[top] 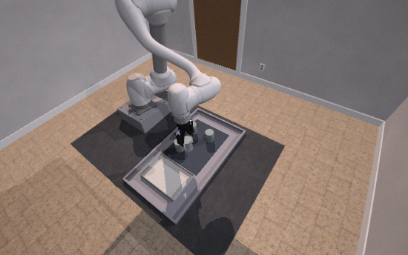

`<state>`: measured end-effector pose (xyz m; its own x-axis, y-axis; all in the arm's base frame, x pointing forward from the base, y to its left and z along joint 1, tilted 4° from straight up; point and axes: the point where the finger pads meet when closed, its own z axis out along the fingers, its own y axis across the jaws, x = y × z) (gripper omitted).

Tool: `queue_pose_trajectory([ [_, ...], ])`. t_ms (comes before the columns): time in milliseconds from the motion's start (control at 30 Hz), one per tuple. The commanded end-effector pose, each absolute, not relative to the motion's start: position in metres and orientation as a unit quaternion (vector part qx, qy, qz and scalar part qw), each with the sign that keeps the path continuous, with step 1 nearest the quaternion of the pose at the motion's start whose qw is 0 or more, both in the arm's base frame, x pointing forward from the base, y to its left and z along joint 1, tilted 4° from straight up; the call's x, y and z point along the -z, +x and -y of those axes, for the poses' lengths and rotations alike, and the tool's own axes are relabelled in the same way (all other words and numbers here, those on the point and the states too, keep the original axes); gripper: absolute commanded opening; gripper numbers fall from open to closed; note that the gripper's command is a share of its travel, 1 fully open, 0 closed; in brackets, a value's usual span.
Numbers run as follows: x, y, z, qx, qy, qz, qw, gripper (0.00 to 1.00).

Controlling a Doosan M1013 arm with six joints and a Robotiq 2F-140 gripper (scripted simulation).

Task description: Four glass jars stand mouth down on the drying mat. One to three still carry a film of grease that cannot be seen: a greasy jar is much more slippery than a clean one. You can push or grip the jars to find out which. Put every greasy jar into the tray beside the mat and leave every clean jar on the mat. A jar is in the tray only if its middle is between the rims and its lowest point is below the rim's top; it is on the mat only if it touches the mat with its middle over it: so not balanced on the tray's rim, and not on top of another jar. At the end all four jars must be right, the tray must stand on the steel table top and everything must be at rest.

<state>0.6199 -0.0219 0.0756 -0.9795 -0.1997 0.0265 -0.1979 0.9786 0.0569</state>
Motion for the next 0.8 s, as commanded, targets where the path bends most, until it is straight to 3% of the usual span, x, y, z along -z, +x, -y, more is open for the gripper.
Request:
queue_pose_trajectory([
  [0, -0.076, 0.62, 0.024, 0.027, 0.1, 0.994, 0.016, 0.0],
  [767, -0.072, 0.615, 0.093, 0.027, 0.1, 0.994, 0.016, 0.0],
])
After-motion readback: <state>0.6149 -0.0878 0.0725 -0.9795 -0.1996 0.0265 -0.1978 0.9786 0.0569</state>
